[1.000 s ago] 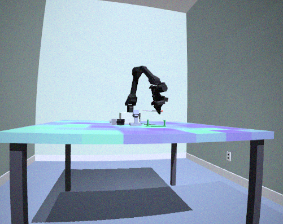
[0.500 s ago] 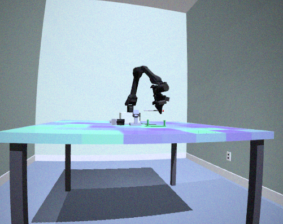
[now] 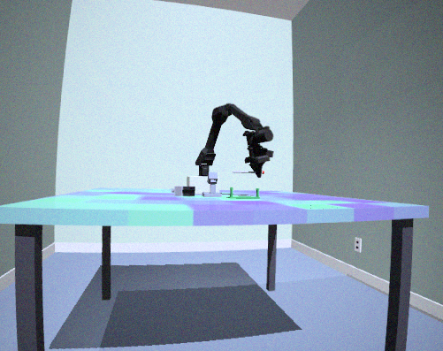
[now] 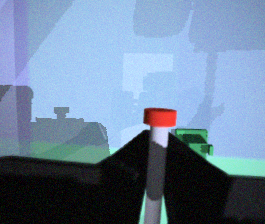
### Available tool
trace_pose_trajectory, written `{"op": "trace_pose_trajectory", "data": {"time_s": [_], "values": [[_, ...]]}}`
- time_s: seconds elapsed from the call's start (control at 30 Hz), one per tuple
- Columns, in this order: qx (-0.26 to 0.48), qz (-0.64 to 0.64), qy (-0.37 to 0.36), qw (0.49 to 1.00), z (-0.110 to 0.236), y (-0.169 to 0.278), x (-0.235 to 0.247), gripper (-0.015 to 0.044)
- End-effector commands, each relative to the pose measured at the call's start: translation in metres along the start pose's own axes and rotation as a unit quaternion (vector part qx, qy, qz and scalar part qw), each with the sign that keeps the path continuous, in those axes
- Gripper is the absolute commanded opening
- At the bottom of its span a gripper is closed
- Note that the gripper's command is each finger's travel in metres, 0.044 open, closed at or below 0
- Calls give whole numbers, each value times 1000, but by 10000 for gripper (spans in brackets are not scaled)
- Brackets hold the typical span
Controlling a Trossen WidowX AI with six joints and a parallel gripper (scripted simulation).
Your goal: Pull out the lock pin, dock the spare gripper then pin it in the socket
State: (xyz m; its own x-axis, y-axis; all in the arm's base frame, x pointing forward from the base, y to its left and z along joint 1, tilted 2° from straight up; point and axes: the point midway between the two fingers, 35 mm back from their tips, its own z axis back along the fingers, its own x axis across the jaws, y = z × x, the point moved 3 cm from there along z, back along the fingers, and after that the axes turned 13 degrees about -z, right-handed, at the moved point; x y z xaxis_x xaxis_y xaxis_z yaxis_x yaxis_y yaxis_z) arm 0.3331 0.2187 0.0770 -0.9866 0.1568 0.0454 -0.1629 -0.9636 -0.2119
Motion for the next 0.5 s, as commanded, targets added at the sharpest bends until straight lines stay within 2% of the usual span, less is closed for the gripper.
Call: {"op": "trace_pose_trajectory", "data": {"time_s": [0.0,0.47], "values": [[-1,8,0,1000,1,-8,-7,0],[0,22,-2,1000,-3,-29,-26,0]]}}
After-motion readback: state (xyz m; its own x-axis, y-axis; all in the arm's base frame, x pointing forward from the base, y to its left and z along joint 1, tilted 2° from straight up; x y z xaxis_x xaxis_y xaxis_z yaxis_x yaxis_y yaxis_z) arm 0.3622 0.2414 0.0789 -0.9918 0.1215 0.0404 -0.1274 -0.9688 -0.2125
